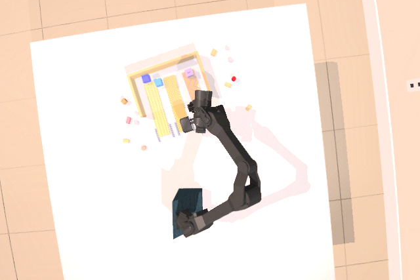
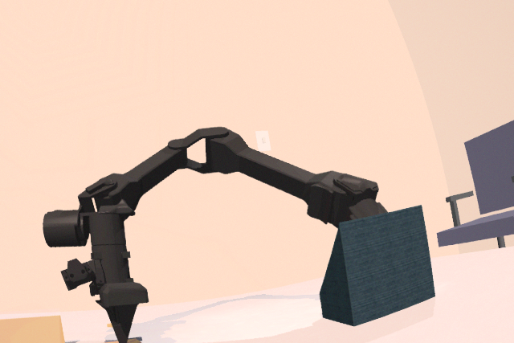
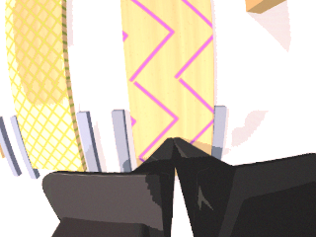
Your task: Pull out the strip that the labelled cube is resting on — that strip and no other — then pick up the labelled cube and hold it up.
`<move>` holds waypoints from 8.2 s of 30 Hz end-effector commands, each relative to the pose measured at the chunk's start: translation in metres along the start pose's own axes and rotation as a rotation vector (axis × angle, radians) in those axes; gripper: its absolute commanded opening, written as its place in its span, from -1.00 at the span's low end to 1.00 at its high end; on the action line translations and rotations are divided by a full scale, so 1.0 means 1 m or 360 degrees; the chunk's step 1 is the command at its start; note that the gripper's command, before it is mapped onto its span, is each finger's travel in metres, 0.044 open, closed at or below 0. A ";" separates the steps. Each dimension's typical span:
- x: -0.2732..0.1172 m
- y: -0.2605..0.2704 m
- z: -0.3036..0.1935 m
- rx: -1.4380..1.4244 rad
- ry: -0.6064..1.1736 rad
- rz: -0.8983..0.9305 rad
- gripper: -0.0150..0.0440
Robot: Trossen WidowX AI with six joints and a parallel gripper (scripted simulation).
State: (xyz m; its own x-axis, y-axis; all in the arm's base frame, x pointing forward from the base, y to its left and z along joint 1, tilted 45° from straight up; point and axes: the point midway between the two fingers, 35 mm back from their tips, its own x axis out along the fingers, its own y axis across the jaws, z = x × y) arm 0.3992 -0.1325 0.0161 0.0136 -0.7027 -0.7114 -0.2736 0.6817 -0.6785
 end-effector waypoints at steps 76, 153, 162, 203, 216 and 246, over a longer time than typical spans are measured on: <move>0.007 0.004 -0.124 -0.0019 0.0038 0.0010 -0.49; -0.042 0.000 -0.139 -0.0069 0.0038 0.0014 -0.05; -0.046 -0.001 -0.103 -0.0072 0.0035 0.0014 0.75; -0.057 -0.006 0.048 -0.0062 0.0023 0.0015 0.64; -0.035 -0.006 0.049 -0.0061 0.0023 0.0014 0.36; -0.008 -0.006 0.049 -0.0056 0.0018 0.0014 -0.05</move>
State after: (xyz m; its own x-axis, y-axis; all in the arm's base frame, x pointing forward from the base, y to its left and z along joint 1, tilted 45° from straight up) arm 0.4477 -0.1215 0.0166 -0.0002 -0.6989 -0.7152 -0.3075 0.6806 -0.6650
